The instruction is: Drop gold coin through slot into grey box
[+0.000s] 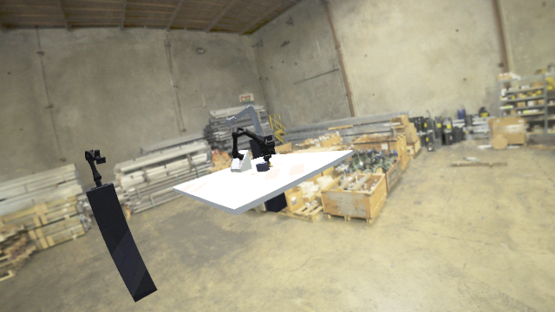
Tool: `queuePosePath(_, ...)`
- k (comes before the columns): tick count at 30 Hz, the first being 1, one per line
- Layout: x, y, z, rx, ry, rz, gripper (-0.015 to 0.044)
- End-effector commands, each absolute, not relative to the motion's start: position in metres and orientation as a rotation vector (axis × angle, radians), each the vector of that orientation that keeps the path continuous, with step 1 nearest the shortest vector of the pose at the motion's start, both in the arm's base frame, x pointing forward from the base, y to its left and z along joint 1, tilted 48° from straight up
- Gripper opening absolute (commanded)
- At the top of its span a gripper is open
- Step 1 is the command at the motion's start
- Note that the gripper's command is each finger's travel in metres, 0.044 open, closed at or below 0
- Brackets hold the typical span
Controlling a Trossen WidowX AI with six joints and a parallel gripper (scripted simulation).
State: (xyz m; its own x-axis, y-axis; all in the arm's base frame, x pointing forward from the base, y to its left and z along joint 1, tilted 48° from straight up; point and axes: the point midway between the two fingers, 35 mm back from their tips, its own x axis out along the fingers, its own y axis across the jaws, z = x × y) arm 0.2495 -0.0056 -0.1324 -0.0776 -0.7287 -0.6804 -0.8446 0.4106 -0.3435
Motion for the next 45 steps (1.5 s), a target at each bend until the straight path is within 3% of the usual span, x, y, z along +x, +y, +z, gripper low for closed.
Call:
queuePosePath(1, 0.247, -0.012, -0.136, -1.364, 1.839, 0.175, 0.0161)
queuePosePath(8, 0.246, -0.019, -0.141, -1.365, 1.84, 0.173, 0.0161)
queuePosePath(14, 0.246, -0.019, -0.141, -1.365, 1.84, 0.173, 0.0003)
queuePosePath(45, 0.253, 0.015, -0.114, -1.362, 1.835, 0.181, 0.0)
